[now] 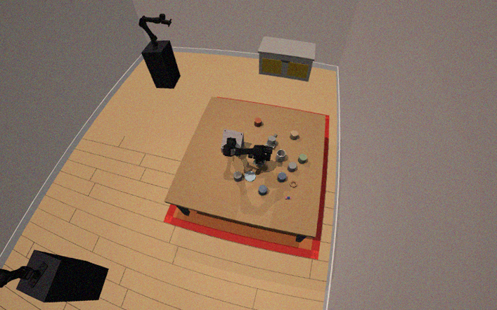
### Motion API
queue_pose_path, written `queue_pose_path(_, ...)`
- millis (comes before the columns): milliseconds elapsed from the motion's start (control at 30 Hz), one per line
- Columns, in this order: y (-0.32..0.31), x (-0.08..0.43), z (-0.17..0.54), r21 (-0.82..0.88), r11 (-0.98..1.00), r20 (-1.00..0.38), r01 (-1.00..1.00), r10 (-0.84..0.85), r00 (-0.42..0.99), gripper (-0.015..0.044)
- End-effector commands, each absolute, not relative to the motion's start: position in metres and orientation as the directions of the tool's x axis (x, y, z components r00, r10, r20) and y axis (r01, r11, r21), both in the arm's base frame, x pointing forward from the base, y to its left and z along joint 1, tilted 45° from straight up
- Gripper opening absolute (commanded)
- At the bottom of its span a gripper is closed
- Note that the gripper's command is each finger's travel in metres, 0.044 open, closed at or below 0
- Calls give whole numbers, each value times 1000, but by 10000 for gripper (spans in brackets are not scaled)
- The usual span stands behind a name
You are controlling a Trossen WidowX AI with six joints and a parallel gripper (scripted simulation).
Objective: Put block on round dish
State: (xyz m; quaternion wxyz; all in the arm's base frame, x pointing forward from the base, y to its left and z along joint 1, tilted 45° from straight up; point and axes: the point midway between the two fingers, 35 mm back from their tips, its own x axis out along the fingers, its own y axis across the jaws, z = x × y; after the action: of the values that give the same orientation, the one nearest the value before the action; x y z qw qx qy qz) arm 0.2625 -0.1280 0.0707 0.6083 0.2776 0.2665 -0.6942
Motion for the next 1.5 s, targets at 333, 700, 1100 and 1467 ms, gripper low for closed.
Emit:
queue_pose_path(333,-84,273,113,-38,-115,-713,993,-693,-108,0)
queue_pose_path(700,-80,269,137,-40,-117,-721,992,-684,-110,0)
queue_pose_path(1100,-163,235,146,-33,-113,-734,993,-671,-101,0)
queue_pose_path(1467,-214,195,157,-37,-117,-702,992,-704,-110,0)
